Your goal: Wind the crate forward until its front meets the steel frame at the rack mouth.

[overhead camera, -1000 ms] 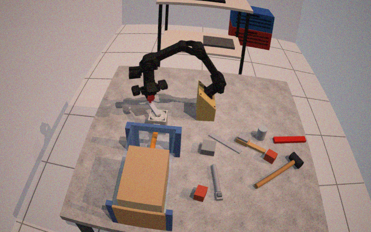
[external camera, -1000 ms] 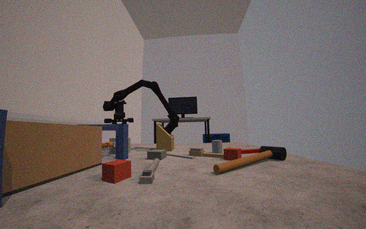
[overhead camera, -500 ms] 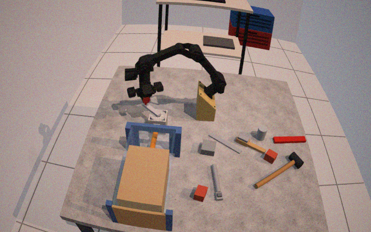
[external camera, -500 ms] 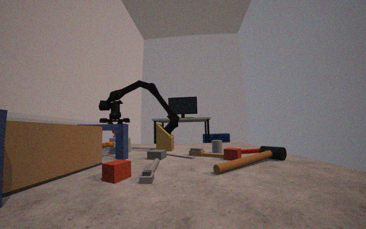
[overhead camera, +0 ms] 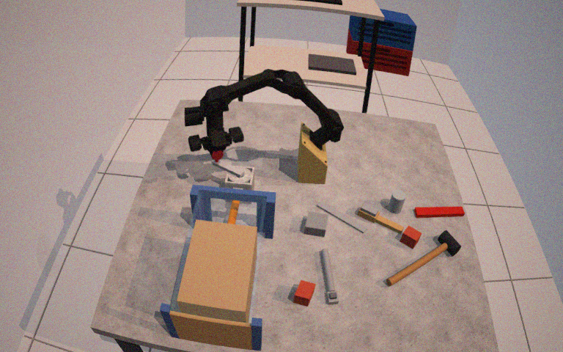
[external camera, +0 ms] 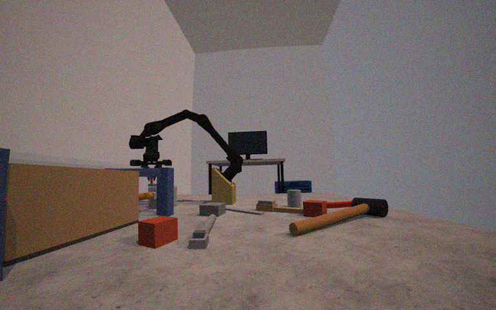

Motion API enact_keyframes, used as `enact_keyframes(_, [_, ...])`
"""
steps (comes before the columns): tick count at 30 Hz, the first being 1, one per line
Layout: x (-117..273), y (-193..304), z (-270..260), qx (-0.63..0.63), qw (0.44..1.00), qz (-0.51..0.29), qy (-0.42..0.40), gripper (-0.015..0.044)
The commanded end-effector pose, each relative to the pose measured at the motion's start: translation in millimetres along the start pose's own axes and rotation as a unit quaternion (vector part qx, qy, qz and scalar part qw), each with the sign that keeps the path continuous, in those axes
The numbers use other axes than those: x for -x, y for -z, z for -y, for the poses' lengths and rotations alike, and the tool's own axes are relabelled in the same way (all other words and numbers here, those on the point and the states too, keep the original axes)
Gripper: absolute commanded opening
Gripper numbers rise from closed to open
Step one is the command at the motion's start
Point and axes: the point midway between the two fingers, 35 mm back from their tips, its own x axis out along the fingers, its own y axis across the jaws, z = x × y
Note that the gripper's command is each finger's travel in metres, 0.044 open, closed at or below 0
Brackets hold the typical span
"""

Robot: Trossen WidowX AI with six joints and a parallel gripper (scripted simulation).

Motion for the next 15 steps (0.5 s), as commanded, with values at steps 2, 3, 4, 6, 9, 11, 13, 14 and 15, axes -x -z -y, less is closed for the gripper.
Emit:
enact_keyframes(2, [1,-14,11,0.005,1.0,0.009,0.008,0.0])
enact_keyframes(3, [1,-15,11,0.005,1.0,0.009,0.008,0.0])
enact_keyframes(4, [1,-17,13,0.005,1.0,0.009,0.008,0.0])
enact_keyframes(6, [1,-19,14,0.005,1.0,0.009,0.008,0.0])
enact_keyframes(9, [1,-23,17,0.005,1.0,0.009,0.008,0.0])
enact_keyframes(11, [1,-25,19,0.005,1.0,0.009,0.008,0.0])
enact_keyframes(13, [1,-28,20,0.005,1.0,0.009,0.008,0.0])
enact_keyframes(14, [1,-30,21,0.005,1.0,0.009,0.008,0.0])
enact_keyframes(15, [1,-31,22,0.005,1.0,0.009,0.008,0.0])
